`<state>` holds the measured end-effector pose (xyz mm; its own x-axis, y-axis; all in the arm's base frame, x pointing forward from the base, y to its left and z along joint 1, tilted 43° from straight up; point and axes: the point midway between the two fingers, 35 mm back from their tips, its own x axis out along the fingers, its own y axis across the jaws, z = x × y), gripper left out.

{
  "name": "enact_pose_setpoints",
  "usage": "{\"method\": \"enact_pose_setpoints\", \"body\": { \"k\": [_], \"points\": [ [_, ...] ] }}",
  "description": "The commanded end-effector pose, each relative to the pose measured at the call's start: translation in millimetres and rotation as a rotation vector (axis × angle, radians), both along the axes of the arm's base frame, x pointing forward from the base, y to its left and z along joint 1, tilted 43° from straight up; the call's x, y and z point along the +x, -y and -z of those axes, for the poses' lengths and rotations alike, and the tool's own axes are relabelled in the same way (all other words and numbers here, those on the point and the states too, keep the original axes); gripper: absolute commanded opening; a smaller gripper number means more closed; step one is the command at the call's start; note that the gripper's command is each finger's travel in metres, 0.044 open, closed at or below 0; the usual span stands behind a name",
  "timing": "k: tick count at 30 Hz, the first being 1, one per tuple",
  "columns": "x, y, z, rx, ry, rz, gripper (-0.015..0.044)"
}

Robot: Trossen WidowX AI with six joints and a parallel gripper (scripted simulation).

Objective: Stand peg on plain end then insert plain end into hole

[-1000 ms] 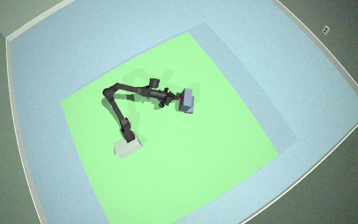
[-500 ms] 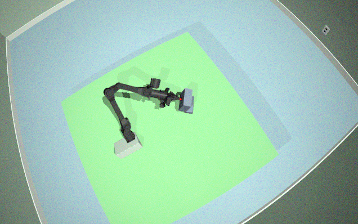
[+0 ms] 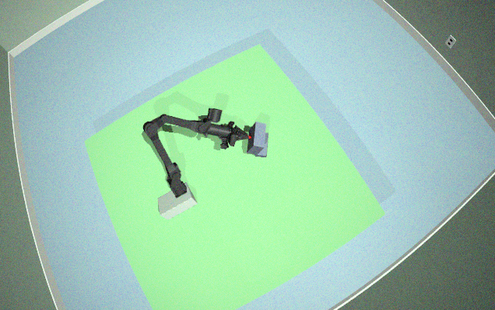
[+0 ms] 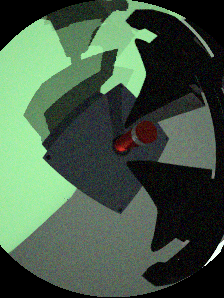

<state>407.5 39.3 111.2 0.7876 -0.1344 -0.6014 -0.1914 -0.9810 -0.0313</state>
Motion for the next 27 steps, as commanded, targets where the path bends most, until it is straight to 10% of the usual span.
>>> {"method": "enact_pose_setpoints", "body": {
  "k": [1,8,27],
  "points": [
    [-0.2,-0.1,0.0,0.0,0.0,-0.001,0.0263],
    [-2.3,-0.7,-2.2,0.0,0.0,-0.001,0.044],
    [-18.9,-5.2,-19.7,-0.001,-0.002,-0.005,0.044]
  ]
}}
